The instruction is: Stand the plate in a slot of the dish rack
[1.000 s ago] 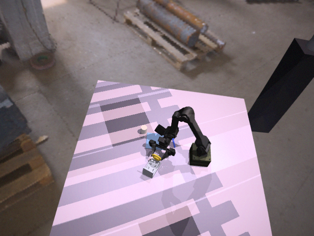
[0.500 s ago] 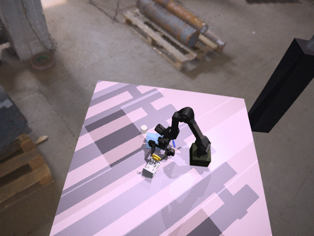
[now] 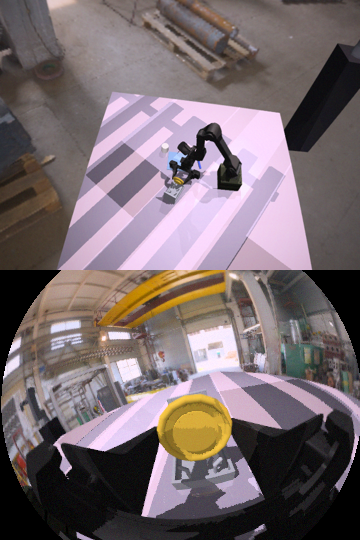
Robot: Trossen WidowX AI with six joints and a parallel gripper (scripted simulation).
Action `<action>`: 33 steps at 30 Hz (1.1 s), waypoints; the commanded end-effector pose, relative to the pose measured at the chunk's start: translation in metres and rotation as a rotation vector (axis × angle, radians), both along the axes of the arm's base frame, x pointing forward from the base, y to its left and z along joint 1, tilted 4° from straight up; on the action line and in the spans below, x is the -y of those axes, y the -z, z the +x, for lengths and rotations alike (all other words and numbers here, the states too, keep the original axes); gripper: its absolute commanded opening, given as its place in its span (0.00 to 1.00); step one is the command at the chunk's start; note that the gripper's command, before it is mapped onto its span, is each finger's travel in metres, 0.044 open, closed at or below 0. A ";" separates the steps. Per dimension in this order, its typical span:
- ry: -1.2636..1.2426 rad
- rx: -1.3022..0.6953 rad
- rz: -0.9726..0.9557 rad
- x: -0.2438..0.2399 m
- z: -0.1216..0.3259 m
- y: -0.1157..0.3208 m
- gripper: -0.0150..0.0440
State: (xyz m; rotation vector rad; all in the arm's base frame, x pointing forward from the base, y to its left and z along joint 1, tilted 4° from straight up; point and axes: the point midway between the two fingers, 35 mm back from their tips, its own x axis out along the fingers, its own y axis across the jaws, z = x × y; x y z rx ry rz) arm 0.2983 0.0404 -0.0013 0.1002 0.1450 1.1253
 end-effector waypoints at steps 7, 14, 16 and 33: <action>0.000 0.000 0.001 -0.013 0.003 0.004 0.25; -0.004 0.011 -0.003 -0.014 0.002 0.004 0.25; -0.004 0.014 -0.004 -0.014 0.002 0.004 0.25; -0.006 0.033 -0.011 -0.014 0.003 0.020 0.25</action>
